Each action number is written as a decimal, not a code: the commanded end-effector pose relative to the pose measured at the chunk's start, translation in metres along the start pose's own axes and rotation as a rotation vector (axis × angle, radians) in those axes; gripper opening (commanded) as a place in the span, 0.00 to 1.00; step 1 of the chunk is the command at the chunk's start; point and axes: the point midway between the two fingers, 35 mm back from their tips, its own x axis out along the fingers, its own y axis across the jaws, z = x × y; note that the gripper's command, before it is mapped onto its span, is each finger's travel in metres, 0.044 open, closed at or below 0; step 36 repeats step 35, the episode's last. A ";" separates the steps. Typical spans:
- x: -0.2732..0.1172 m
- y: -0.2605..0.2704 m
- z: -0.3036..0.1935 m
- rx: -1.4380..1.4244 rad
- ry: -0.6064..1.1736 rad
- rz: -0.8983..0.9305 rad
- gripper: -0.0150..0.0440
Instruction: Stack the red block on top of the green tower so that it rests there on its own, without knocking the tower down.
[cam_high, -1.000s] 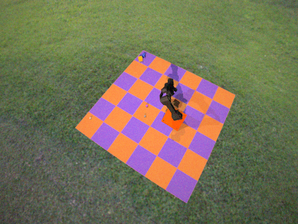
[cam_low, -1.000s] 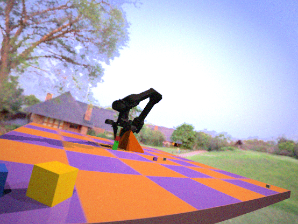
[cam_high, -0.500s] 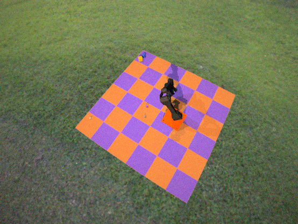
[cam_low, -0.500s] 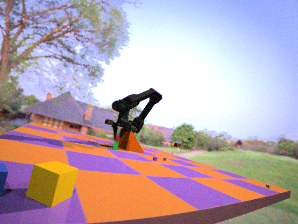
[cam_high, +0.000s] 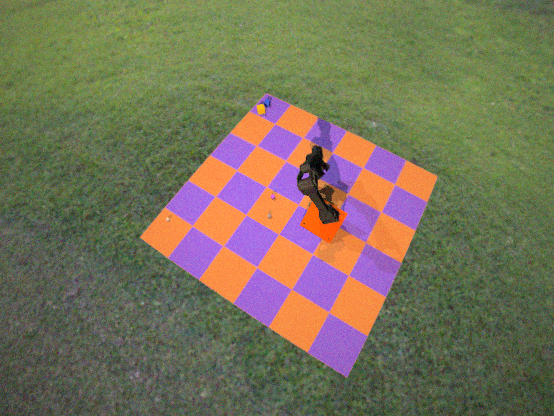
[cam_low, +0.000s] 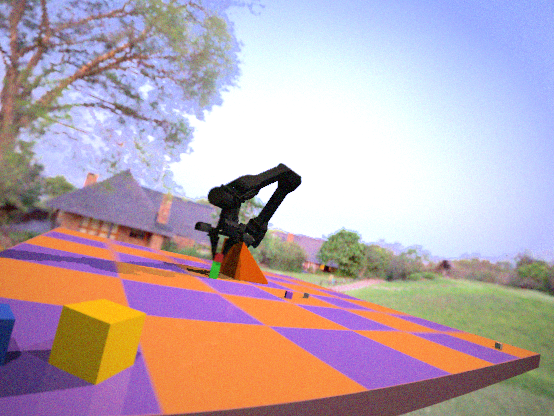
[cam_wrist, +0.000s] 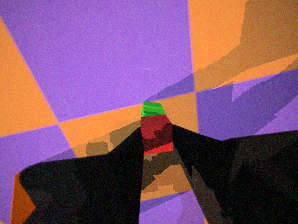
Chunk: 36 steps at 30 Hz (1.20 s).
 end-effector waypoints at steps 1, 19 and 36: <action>0.000 0.000 0.000 -0.001 0.000 -0.001 0.39; 0.000 0.000 0.000 -0.001 0.000 -0.001 1.00; 0.000 0.000 0.000 -0.001 0.000 -0.001 1.00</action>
